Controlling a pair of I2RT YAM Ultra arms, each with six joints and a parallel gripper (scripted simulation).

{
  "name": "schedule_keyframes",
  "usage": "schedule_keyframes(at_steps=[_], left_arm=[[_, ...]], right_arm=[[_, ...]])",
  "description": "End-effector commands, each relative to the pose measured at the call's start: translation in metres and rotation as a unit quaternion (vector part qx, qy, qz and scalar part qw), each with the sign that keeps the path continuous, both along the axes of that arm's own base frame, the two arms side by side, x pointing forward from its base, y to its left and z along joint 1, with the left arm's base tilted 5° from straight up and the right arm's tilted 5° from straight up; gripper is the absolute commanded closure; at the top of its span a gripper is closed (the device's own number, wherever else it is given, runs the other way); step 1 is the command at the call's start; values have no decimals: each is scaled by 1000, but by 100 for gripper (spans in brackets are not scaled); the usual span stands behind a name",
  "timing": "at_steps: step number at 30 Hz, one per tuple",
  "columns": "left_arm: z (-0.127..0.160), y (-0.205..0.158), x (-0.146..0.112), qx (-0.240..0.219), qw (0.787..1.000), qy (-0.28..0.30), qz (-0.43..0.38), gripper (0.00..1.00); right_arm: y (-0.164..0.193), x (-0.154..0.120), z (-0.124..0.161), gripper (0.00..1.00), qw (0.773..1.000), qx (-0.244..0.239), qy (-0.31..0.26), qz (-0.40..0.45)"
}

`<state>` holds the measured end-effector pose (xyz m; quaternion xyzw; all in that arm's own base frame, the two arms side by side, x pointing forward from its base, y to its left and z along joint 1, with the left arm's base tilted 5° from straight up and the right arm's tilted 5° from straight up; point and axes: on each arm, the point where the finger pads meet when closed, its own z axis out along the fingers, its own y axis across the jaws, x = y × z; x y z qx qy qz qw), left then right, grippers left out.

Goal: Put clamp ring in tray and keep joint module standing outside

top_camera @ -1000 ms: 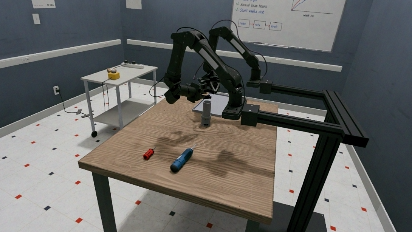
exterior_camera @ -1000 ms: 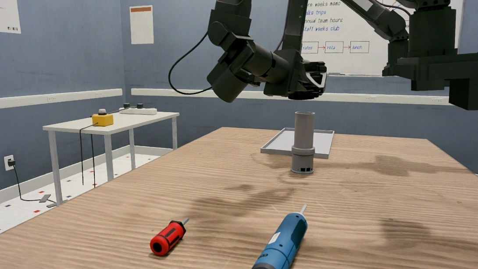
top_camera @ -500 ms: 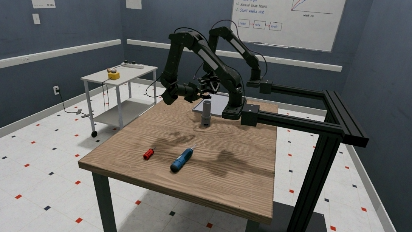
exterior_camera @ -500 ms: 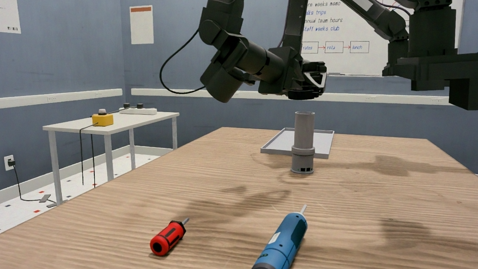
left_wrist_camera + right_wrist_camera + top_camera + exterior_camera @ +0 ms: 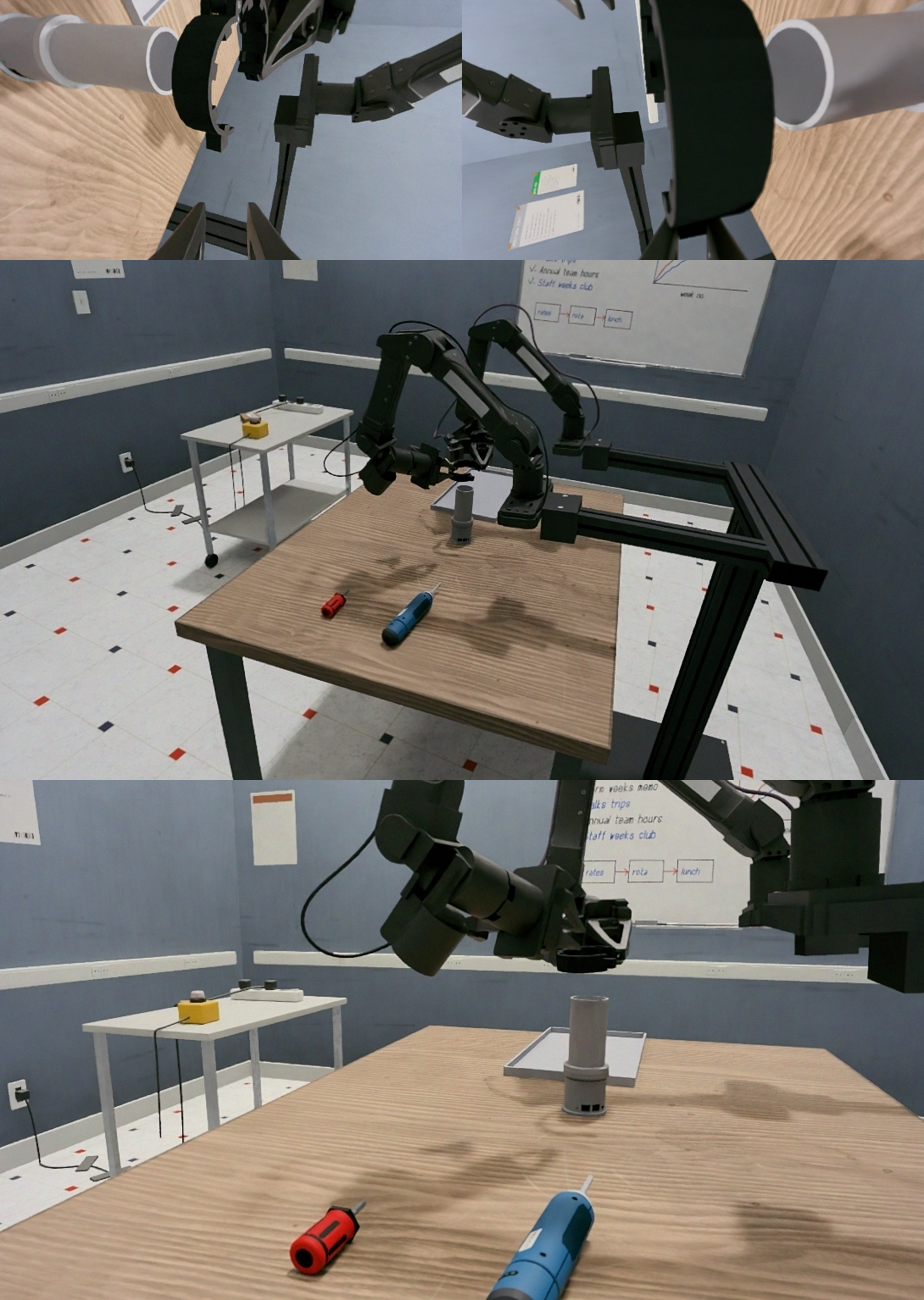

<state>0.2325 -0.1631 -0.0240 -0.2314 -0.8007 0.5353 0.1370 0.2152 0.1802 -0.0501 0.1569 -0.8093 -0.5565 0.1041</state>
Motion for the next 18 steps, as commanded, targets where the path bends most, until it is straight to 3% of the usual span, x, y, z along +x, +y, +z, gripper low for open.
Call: schedule_keyframes(at_steps=[1, 7, 18], left_arm=[[2, 4, 5, -2, 1000, -2, -6, 80], [8, 17, 10, 18, 999, -29, 14, 80], [19, 80, 65, 104, 979, -143, 102, 80]], right_arm=[[2, 12, 10, 94, 1000, 5, -23, 3], [2, 12, 10, 94, 1000, 5, -23, 3], [2, 12, 10, 94, 1000, 5, -23, 3]])
